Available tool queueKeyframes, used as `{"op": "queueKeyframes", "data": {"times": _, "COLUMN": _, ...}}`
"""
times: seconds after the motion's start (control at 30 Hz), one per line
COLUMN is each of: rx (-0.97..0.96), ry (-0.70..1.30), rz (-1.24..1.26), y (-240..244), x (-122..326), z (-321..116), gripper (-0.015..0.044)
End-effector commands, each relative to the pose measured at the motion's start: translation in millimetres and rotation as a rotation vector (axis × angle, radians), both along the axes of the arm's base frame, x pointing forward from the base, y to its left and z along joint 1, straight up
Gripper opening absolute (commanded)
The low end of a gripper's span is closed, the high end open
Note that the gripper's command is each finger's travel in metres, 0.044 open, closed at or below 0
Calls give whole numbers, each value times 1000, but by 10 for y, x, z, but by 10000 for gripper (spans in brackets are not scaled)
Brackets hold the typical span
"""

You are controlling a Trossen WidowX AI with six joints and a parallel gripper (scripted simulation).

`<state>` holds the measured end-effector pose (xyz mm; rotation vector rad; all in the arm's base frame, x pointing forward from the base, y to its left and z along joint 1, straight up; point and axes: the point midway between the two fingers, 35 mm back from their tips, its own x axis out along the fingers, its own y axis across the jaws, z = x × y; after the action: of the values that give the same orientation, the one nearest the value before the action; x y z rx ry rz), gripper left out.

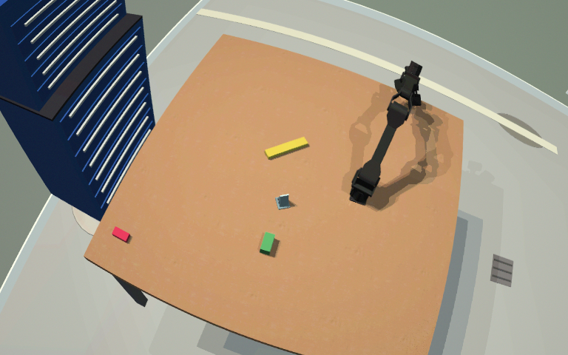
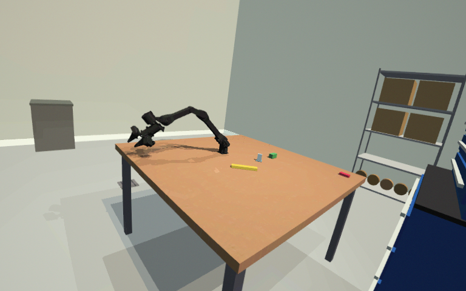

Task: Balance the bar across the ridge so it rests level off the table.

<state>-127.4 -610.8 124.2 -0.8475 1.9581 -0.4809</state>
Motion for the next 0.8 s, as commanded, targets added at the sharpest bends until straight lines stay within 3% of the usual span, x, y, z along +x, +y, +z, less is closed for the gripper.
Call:
{"op": "queueKeyframes", "data": {"times": 0.0, "rx": 34, "ry": -52, "rz": 47, "y": 56, "x": 438, "z": -39, "gripper": 315}}
{"op": "queueKeyframes", "data": {"times": 0.77, "rx": 198, "ry": -242, "rz": 228, "y": 734, "x": 2372, "z": -52, "gripper": 315}}
